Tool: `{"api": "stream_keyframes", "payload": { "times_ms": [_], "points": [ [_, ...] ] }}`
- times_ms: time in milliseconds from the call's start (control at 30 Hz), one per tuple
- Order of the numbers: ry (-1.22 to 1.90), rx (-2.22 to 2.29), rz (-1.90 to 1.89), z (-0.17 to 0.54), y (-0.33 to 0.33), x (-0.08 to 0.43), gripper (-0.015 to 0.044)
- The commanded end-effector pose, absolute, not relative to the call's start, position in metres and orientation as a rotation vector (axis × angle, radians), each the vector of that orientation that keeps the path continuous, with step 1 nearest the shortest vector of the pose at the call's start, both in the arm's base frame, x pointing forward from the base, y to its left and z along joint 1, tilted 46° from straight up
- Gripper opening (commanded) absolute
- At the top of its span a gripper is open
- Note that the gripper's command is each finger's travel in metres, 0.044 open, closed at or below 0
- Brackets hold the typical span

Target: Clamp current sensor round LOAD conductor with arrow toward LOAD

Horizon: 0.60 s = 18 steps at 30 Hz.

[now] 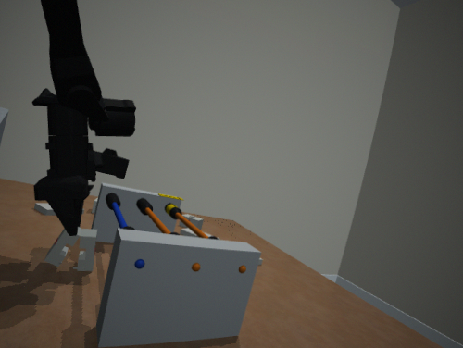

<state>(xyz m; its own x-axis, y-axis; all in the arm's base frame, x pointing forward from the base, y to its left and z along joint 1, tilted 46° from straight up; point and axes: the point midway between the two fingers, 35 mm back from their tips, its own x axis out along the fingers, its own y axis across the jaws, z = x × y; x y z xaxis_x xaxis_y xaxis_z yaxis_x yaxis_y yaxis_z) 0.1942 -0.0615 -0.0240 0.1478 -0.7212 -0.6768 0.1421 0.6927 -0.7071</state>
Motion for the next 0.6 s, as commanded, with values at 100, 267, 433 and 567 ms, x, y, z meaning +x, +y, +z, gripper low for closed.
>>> {"api": "stream_keyframes", "payload": {
  "times_ms": [100, 267, 433, 567],
  "points": [
    [1.285, -0.558, -0.671, -0.0238, -0.0613, 0.1751, 0.0],
    [1.285, -0.558, -0.671, -0.0253, -0.0628, 0.1748, 0.0],
    [1.277, -0.552, -0.67, -0.0256, -0.0626, 0.1776, 0.0026],
    [1.277, -0.552, -0.67, -0.0256, -0.0626, 0.1776, 0.0131]
  ]
}}
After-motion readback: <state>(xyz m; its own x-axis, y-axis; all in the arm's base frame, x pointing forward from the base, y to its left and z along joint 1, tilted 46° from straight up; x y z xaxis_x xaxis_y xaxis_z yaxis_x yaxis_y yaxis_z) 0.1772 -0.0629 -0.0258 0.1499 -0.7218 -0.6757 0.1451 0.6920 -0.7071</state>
